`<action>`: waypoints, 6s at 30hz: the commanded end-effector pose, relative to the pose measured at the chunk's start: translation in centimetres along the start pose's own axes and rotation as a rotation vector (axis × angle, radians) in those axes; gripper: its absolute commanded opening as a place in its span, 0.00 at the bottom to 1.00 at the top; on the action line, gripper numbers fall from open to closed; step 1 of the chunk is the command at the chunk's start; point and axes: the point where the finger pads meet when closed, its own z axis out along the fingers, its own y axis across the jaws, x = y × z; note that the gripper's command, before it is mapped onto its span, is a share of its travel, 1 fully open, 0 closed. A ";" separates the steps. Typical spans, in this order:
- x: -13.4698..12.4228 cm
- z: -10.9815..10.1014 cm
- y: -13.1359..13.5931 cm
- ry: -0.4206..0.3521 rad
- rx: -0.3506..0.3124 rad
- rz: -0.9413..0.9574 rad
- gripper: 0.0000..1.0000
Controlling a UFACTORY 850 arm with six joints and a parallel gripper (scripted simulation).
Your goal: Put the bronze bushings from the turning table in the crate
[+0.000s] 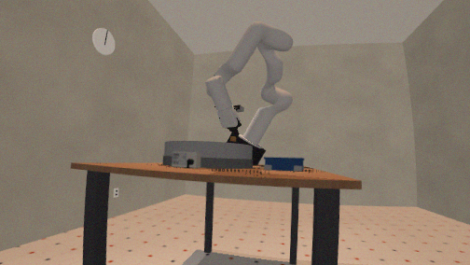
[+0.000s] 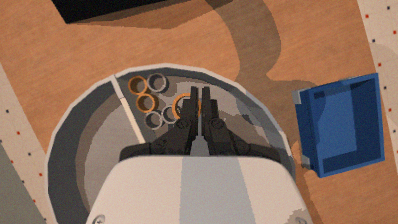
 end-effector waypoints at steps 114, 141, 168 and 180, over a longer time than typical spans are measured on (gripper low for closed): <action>-9.4 4.4 31.7 -0.001 0.001 0.000 0.00; -11.2 6.7 31.7 -0.001 0.001 0.000 0.00; -11.3 6.8 31.7 -0.001 0.001 0.000 0.00; -11.5 7.1 31.7 -0.001 0.001 0.000 0.00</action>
